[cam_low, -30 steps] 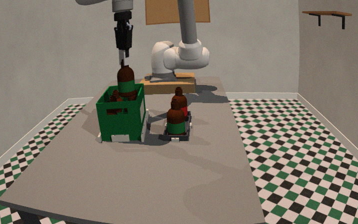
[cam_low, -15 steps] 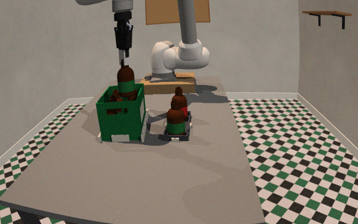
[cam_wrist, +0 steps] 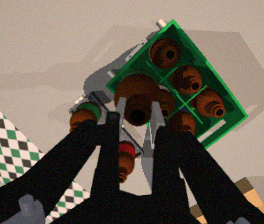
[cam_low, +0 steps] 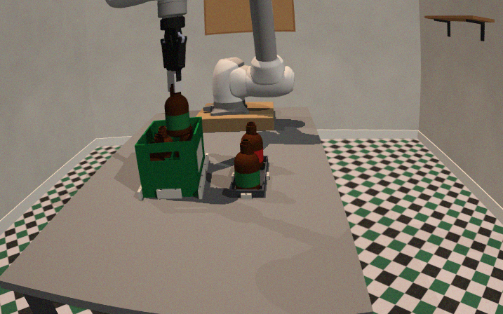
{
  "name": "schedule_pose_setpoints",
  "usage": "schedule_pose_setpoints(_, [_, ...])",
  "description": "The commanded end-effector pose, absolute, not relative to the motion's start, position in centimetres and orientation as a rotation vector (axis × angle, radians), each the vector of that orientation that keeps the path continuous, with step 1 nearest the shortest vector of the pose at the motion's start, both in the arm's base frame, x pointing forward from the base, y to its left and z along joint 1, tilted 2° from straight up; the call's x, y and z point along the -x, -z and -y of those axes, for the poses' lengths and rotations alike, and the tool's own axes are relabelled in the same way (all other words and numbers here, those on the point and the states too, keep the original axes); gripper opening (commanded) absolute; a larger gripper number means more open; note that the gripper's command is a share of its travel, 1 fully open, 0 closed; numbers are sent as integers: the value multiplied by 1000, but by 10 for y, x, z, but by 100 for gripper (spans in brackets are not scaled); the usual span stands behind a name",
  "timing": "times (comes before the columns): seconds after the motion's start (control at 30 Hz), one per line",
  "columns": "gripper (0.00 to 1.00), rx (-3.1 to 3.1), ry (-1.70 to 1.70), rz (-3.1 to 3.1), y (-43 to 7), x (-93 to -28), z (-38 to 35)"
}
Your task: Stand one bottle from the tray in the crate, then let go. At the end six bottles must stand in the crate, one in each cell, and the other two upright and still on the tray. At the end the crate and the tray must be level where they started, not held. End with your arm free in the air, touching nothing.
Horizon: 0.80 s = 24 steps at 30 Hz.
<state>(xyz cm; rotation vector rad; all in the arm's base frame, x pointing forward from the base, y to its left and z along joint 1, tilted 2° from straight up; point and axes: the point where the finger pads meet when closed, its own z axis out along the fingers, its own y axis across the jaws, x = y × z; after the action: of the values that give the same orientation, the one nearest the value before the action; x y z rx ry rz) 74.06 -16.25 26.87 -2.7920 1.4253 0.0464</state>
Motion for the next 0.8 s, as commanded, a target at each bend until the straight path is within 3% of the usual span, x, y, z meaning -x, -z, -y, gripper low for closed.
schedule_pose_setpoints(0.0, [0, 2792, -46, -1425, -267, -740, 163])
schedule_pose_setpoints(0.77, [0, 2792, -46, -1425, -246, -740, 162])
